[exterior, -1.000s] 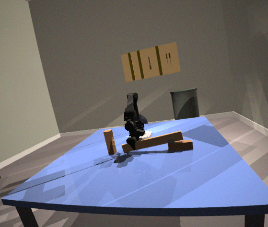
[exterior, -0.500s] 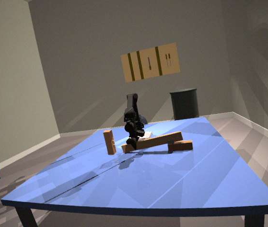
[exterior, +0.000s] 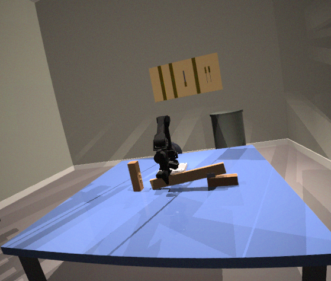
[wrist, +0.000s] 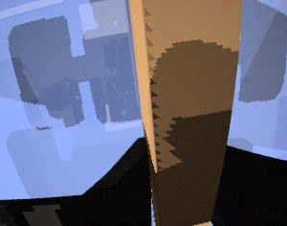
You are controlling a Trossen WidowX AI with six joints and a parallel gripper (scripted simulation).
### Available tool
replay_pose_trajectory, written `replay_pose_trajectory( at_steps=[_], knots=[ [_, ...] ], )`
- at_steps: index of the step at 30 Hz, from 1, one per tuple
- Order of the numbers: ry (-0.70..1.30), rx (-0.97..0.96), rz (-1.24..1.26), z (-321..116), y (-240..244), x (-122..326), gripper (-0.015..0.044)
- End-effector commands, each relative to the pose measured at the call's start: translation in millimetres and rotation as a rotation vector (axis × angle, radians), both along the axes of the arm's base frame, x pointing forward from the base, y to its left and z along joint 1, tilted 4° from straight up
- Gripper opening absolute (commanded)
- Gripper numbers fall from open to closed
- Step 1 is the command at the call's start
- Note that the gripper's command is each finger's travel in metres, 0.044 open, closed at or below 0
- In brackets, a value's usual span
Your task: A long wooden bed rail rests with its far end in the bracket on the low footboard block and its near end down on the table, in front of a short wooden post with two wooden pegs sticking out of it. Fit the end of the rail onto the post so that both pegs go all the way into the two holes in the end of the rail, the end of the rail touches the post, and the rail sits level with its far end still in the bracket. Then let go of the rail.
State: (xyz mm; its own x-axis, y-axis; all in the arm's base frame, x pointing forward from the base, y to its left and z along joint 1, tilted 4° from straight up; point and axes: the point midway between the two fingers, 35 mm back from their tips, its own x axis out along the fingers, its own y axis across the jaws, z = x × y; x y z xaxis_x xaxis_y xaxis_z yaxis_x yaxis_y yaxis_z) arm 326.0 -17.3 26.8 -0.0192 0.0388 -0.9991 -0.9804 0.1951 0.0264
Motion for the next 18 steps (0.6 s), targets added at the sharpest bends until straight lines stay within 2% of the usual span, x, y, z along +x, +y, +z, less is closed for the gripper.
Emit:
replay_pose_trajectory(
  at_steps=[1,18],
  knots=[
    [0.002,-0.004,-0.002,-1.4,-0.6,-0.9,0.0000],
    [0.002,-0.004,-0.002,7.0,-0.1,0.2,0.0000]
  ],
)
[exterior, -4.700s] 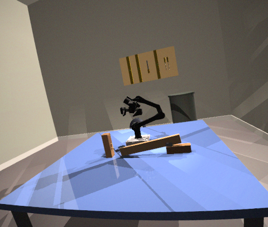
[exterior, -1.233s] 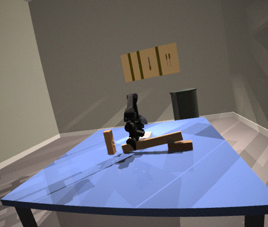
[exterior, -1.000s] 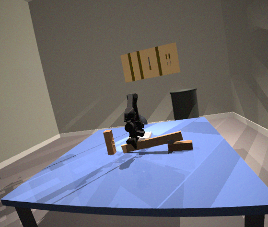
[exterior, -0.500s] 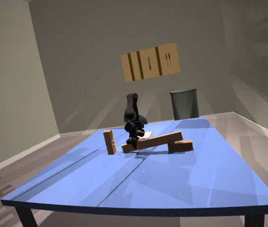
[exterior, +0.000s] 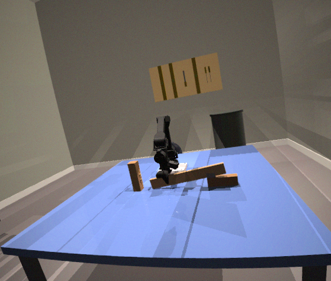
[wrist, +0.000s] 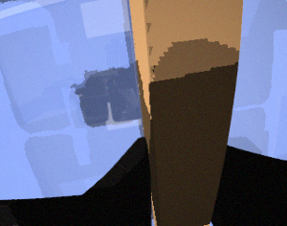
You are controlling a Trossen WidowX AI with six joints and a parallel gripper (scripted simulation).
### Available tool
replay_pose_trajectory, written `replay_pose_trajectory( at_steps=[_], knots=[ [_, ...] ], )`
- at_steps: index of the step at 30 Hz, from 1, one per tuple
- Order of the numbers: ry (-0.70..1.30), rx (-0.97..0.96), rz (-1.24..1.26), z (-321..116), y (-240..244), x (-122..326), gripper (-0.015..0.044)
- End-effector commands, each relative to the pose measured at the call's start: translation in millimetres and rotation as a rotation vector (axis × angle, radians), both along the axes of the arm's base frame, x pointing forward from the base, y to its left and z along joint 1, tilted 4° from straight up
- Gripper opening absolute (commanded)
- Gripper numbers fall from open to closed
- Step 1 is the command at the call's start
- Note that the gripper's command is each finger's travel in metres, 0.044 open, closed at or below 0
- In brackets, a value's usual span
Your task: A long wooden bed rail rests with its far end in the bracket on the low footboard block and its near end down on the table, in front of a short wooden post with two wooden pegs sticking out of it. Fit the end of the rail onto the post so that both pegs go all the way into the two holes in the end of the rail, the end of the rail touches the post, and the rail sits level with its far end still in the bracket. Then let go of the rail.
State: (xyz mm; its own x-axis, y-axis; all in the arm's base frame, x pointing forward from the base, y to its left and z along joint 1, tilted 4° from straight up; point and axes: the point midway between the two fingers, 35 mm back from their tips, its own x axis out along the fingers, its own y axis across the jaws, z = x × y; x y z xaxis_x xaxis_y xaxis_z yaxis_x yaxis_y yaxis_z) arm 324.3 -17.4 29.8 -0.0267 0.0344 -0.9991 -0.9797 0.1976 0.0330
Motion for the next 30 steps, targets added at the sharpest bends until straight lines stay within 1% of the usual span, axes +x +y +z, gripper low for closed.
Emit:
replay_pose_trajectory(
  at_steps=[1,30],
  knots=[
    [-0.005,0.001,0.001,5,0,2,0.0000],
    [-0.006,0.001,0.001,19,-1,6,0.0000]
  ],
)
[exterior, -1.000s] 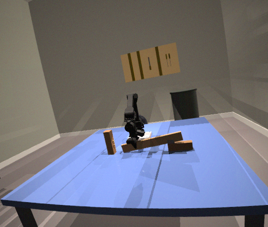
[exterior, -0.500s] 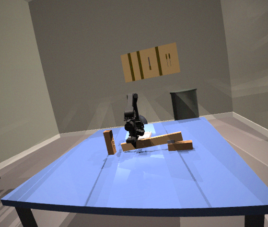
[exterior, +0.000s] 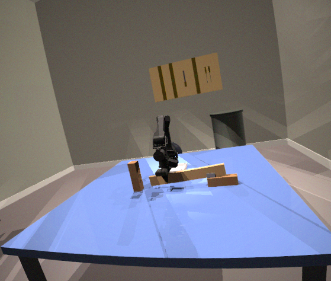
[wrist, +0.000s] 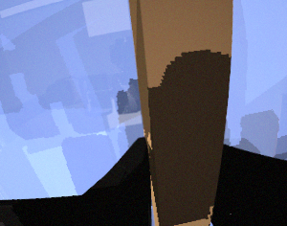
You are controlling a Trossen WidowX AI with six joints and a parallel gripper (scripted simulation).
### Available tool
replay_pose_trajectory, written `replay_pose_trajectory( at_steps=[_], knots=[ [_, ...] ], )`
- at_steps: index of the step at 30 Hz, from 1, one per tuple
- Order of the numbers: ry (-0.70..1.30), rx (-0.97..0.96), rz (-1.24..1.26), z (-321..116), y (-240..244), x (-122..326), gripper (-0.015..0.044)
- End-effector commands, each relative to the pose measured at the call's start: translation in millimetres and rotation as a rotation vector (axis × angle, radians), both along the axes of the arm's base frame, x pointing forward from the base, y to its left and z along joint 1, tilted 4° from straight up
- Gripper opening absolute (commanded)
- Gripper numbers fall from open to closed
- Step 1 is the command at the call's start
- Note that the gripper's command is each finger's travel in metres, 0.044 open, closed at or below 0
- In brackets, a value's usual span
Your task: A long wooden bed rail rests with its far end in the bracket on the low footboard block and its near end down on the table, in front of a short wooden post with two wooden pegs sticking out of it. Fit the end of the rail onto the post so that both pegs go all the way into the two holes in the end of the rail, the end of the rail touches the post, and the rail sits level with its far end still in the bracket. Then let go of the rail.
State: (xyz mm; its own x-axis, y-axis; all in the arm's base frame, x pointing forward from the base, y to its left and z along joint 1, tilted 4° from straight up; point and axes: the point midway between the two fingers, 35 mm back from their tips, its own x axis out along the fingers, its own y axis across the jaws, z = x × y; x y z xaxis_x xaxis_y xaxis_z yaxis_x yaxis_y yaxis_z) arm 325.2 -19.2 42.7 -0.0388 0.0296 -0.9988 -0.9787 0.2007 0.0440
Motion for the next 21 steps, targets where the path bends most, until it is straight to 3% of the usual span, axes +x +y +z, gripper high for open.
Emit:
replay_pose_trajectory(
  at_steps=[1,21],
  knots=[
    [-0.018,0.005,0.003,7,0,5,0.0000],
    [-0.018,0.005,0.003,17,0,6,0.0000]
  ],
)
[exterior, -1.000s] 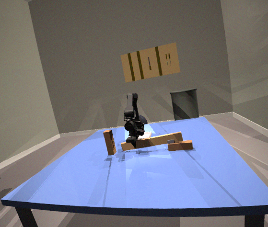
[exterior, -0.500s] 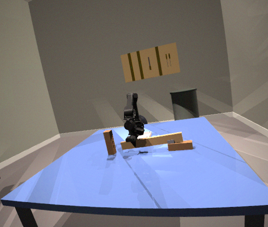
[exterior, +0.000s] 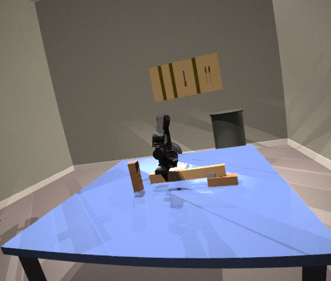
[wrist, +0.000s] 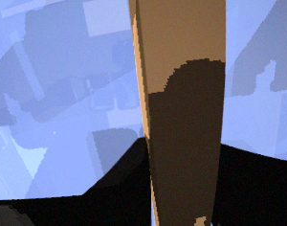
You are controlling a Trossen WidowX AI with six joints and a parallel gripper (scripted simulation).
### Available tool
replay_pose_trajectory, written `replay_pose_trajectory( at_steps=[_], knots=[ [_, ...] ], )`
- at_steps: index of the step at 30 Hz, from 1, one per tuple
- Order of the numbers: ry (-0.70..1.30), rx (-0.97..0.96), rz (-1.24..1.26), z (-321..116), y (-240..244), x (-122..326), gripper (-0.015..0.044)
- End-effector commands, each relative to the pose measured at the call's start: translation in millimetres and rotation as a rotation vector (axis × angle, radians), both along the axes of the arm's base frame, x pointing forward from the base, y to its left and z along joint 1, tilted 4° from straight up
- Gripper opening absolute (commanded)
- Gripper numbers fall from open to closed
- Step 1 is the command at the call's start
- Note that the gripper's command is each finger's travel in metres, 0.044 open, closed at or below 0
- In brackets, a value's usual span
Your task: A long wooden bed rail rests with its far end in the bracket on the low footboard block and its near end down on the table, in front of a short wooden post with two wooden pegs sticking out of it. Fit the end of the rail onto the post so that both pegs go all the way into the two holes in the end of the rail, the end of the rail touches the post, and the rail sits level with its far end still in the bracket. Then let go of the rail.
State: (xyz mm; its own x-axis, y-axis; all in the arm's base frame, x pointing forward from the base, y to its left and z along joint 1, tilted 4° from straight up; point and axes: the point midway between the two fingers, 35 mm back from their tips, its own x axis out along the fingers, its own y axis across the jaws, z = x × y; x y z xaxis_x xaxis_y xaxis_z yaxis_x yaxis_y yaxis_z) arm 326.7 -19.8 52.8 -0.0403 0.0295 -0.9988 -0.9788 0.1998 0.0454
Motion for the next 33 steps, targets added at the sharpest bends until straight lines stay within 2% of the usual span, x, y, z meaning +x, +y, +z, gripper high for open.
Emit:
replay_pose_trajectory(
  at_steps=[1,33],
  knots=[
    [-0.019,0.005,0.003,7,0,5,0.0000],
    [-0.019,0.005,0.003,16,0,5,0.0000]
  ],
)
